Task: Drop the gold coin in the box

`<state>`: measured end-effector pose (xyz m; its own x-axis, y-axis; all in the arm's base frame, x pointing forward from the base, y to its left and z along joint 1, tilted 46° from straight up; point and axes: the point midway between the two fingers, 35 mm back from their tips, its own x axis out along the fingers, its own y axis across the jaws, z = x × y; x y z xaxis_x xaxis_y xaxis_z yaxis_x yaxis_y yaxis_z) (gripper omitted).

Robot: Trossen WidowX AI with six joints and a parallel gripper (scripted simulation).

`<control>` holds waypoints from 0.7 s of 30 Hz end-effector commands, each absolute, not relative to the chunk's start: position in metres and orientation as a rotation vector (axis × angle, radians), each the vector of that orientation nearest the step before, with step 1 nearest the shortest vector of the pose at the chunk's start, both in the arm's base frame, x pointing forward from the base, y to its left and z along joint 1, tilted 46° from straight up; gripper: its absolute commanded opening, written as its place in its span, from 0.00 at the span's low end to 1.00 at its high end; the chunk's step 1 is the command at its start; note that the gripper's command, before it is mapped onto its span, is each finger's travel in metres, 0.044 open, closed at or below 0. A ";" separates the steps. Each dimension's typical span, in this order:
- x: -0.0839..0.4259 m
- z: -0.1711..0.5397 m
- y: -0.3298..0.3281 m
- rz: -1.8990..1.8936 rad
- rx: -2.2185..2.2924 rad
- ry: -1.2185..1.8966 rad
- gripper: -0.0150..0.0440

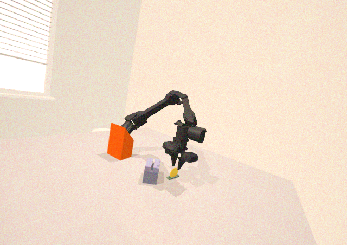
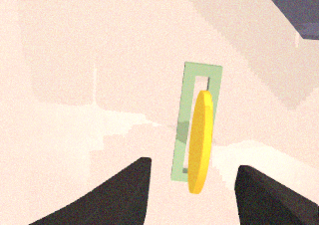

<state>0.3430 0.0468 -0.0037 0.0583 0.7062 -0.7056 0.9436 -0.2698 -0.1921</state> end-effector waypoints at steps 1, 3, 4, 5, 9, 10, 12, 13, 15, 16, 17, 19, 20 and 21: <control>0.340 -0.013 0.054 -1.052 2.022 1.676 0.53; 0.340 -0.015 0.056 -1.052 2.022 1.676 0.53; 0.340 -0.016 0.058 -1.052 2.022 1.676 0.53; 0.340 -0.017 0.059 -1.052 2.022 1.676 0.53; 0.341 -0.021 0.063 -1.052 2.023 1.676 0.53; 0.341 -0.022 0.064 -1.052 2.023 1.677 0.53; 0.341 -0.025 0.067 -1.052 2.023 1.677 0.53; 0.341 -0.026 0.068 -1.052 2.024 1.677 0.53; 0.341 -0.028 0.070 -1.052 2.024 1.677 0.53; 0.341 -0.029 0.071 -1.052 2.024 1.677 0.53; 0.341 -0.030 0.073 -1.051 2.025 1.677 0.53; 0.341 -0.032 0.075 -1.051 2.025 1.678 0.53; 0.341 -0.032 0.075 -1.051 2.025 1.678 0.53; 0.341 -0.032 0.075 -1.051 2.025 1.678 0.53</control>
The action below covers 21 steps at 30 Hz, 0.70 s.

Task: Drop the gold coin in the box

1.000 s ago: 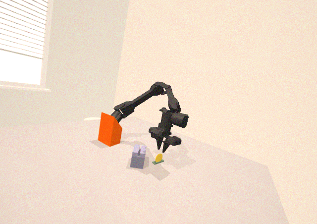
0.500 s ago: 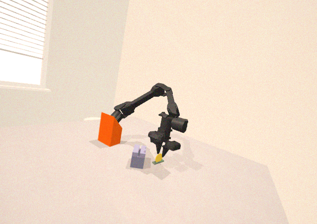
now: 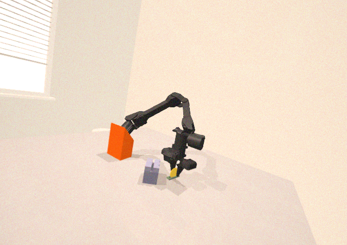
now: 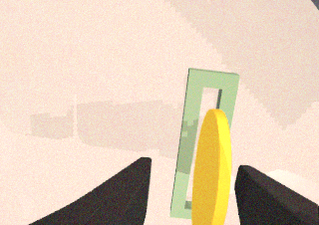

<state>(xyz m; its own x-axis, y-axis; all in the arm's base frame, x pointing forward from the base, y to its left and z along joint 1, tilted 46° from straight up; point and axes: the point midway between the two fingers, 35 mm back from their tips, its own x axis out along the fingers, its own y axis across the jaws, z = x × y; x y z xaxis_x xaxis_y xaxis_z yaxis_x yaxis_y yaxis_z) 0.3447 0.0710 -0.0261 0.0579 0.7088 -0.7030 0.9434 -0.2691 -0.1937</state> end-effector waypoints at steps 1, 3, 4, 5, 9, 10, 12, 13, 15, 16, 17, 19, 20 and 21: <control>0.341 -0.032 0.075 -1.051 2.025 1.678 0.53; 0.341 -0.032 0.075 -1.051 2.025 1.678 0.48; 0.341 -0.032 0.075 -1.051 2.025 1.678 0.44; 0.341 -0.032 0.075 -1.051 2.025 1.678 0.39; 0.341 -0.032 0.075 -1.051 2.025 1.678 0.25; 0.341 -0.032 0.075 -1.051 2.025 1.678 0.25; 0.341 -0.032 0.075 -1.051 2.025 1.678 0.25; 0.341 -0.032 0.075 -1.051 2.025 1.678 0.25; 0.341 -0.032 0.075 -1.051 2.025 1.678 0.25; 0.341 -0.032 0.075 -1.051 2.025 1.678 0.25; 0.341 -0.032 0.075 -1.051 2.025 1.678 0.25; 0.341 -0.032 0.075 -1.051 2.025 1.678 0.25; 0.341 -0.031 0.074 -1.051 2.025 1.677 0.25; 0.342 -0.030 0.073 -1.052 2.025 1.677 0.25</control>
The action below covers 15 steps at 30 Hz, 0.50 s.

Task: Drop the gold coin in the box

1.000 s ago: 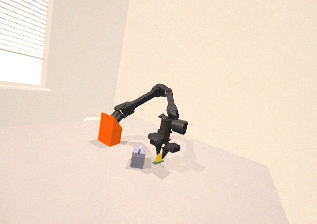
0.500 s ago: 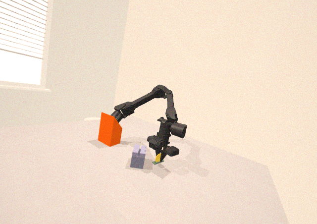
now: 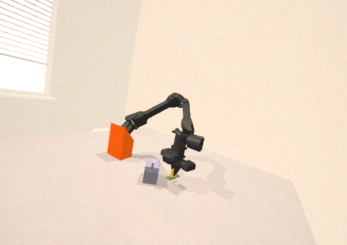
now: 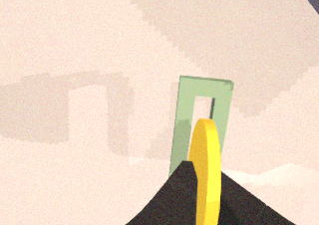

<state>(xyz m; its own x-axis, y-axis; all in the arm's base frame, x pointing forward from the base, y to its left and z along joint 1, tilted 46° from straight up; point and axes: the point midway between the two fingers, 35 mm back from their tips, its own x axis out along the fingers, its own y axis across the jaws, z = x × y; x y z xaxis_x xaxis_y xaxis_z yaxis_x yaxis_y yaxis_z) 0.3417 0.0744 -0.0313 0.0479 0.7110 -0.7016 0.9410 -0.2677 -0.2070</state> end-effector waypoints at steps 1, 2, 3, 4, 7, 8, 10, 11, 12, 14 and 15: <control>0.342 -0.028 0.071 -1.052 2.025 1.676 0.25; 0.342 -0.027 0.069 -1.052 2.024 1.676 0.25; 0.342 -0.025 0.067 -1.053 2.024 1.675 0.25; 0.342 -0.024 0.065 -1.053 2.024 1.675 0.25; 0.343 -0.019 0.060 -1.054 2.023 1.674 0.25; 0.343 -0.017 0.058 -1.054 2.023 1.673 0.25; 0.343 -0.014 0.054 -1.055 2.023 1.673 0.25; 0.343 -0.012 0.052 -1.055 2.023 1.672 0.25; 0.343 -0.011 0.050 -1.055 2.023 1.672 0.25; 0.343 -0.007 0.047 -1.055 2.022 1.672 0.25; 0.343 -0.006 0.045 -1.055 2.022 1.672 0.25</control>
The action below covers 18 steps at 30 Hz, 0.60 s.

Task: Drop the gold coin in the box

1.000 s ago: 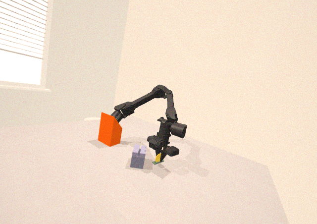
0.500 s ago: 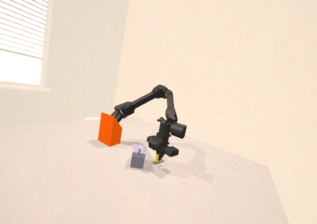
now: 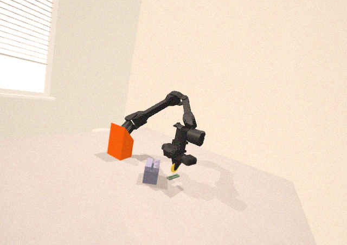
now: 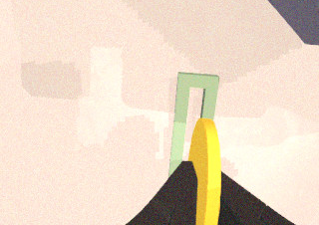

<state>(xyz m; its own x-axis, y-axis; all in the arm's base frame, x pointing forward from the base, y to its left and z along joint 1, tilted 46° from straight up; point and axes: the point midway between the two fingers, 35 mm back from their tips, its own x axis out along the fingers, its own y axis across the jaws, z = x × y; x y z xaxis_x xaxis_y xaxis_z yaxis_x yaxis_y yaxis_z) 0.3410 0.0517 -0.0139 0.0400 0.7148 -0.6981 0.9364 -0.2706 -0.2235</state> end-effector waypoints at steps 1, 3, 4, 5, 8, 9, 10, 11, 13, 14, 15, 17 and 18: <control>0.343 -0.004 0.043 -1.056 2.022 1.671 0.25; 0.343 0.000 0.039 -1.056 2.022 1.671 0.25; 0.343 0.001 0.037 -1.056 2.022 1.671 0.25; 0.343 0.003 0.036 -1.056 2.022 1.671 0.25; 0.342 0.009 0.030 -1.056 2.022 1.671 0.25; 0.342 0.010 0.028 -1.056 2.022 1.671 0.25; 0.342 0.012 0.027 -1.056 2.022 1.672 0.25; 0.342 0.014 0.025 -1.056 2.022 1.672 0.25; 0.341 0.018 0.021 -1.055 2.022 1.672 0.25; 0.341 0.020 0.020 -1.055 2.022 1.672 0.25; 0.340 0.021 0.018 -1.055 2.022 1.673 0.25; 0.340 0.025 0.014 -1.055 2.022 1.673 0.25; 0.339 0.027 0.013 -1.055 2.022 1.673 0.25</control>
